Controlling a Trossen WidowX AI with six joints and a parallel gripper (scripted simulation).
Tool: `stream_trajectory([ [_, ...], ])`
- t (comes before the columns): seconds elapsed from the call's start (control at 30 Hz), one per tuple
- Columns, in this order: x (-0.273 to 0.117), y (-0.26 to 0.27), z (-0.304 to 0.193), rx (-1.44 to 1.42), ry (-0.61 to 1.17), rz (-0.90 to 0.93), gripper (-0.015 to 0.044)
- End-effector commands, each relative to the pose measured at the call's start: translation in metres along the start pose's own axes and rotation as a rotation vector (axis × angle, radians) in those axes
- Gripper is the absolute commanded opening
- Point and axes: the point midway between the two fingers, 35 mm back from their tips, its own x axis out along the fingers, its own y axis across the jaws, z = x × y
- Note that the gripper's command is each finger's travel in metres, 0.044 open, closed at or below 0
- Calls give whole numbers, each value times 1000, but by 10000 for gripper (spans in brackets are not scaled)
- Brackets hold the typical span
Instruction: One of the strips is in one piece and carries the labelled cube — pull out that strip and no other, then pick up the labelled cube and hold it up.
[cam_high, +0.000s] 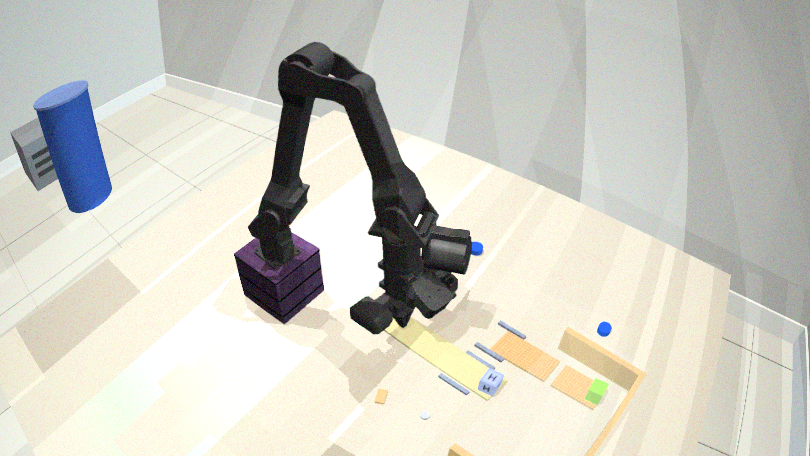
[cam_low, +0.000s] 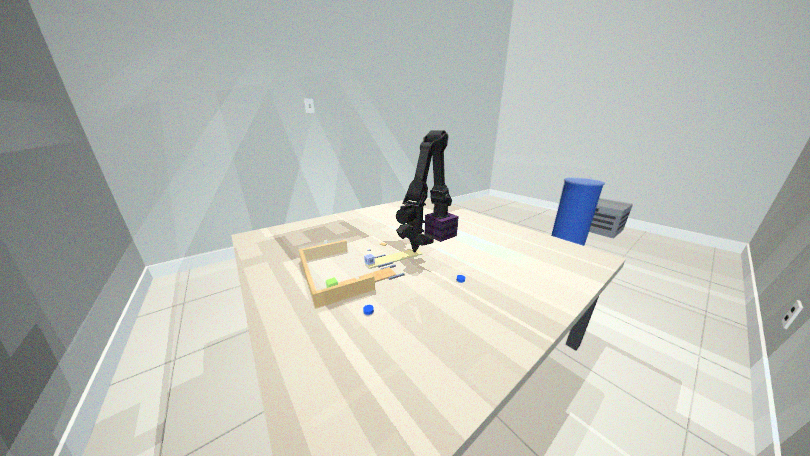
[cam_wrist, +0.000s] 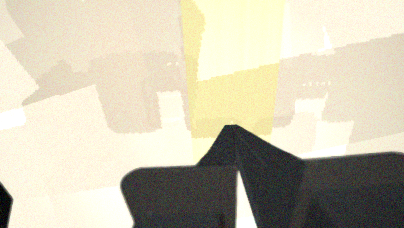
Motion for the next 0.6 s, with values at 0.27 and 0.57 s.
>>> stream_trajectory([
  [0.27,3,-3,-9,2,26,-5,0],
  [0.57,-32,1,2,2,19,-4,0],
])
